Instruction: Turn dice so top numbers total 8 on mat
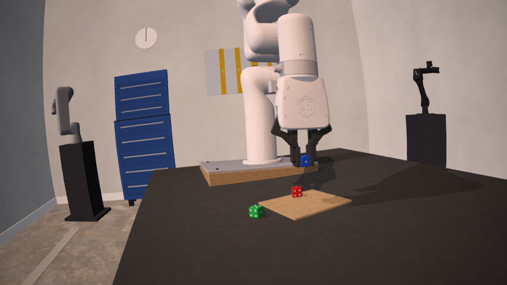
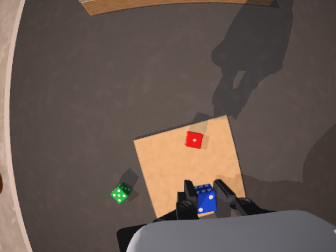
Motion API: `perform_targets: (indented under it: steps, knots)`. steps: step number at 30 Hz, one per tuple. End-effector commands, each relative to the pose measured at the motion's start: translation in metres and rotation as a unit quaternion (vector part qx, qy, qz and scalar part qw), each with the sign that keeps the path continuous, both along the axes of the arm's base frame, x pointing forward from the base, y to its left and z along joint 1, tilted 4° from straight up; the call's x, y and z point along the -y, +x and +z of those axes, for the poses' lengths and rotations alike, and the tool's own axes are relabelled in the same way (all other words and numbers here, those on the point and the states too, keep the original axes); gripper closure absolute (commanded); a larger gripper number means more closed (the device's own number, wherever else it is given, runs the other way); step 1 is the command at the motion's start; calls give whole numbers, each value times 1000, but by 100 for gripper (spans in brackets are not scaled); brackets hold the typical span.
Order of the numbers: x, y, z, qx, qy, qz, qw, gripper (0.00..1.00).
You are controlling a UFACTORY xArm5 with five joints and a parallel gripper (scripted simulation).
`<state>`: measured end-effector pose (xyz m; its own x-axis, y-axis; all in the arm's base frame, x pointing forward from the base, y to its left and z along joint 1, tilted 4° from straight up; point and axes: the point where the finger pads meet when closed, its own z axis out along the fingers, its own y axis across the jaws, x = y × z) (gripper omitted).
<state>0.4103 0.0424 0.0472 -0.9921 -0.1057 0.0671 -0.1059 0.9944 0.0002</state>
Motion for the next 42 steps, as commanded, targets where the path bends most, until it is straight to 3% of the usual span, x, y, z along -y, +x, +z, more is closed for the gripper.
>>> perform_targets:
  steps: [1,16,42]
  knots:
    - [-1,1,-20,2,0,0,1000,85]
    - [-2,-1,-66,2,0,0,1000,85]
    - [-2,-1,-68,2,0,0,1000,85]
